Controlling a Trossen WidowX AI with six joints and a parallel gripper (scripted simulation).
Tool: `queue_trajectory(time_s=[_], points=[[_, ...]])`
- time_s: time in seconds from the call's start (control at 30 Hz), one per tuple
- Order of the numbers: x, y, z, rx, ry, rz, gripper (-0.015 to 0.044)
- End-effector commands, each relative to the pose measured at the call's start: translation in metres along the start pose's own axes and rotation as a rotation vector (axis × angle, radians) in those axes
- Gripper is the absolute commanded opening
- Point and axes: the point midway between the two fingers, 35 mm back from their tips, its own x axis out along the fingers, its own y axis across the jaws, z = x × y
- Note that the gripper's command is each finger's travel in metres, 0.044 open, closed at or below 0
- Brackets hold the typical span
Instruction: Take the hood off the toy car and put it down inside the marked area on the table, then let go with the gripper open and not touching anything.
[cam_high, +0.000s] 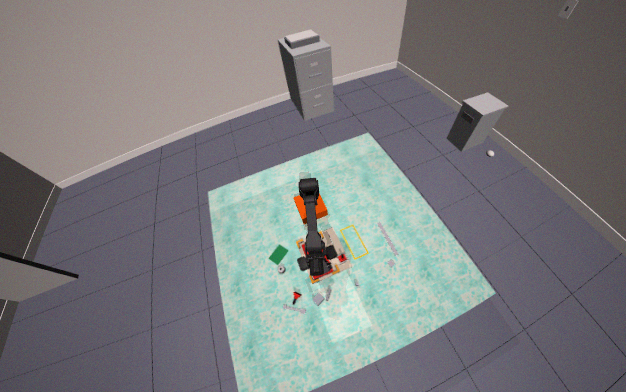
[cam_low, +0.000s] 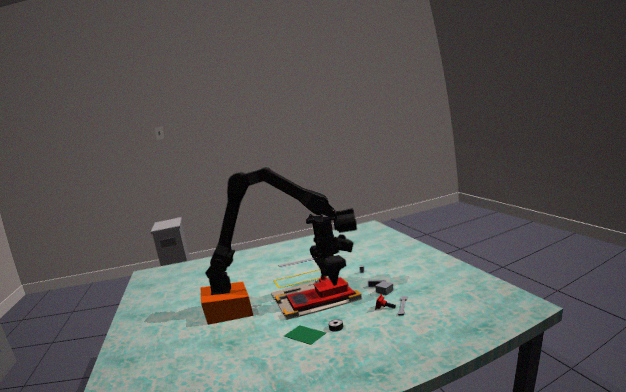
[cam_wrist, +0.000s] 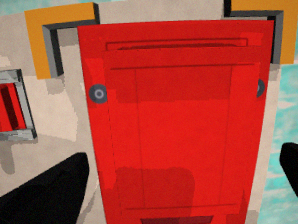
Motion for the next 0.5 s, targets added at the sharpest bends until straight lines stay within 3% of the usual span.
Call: queue_trajectory(time_s=[0.0, 0.47], points=[[0.0037, -0.0001, -0.001, 0.005, 0.002, -0.003, 0.044], [0.0103, 0.0001, -0.0014, 0.005, 0.002, -0.003, 0.044]])
